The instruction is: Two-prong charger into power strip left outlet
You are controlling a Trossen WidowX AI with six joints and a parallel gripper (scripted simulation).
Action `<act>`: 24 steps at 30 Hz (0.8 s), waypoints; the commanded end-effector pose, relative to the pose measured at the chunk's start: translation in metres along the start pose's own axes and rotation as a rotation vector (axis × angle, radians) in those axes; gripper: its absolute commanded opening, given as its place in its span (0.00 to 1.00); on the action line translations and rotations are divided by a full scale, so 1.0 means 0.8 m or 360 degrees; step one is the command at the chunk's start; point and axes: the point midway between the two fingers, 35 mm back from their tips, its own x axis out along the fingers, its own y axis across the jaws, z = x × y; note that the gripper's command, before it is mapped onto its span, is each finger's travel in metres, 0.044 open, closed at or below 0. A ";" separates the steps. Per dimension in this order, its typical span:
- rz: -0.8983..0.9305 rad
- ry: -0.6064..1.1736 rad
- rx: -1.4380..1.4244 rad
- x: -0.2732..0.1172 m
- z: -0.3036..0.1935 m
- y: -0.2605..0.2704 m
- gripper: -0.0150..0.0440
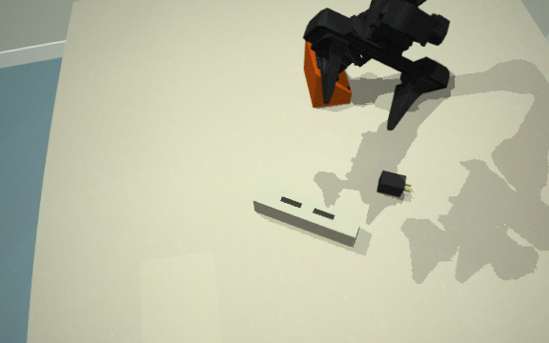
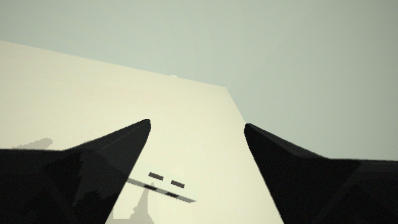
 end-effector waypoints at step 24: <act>0.0637 0.0599 -0.0826 0.061 -0.104 0.128 1.00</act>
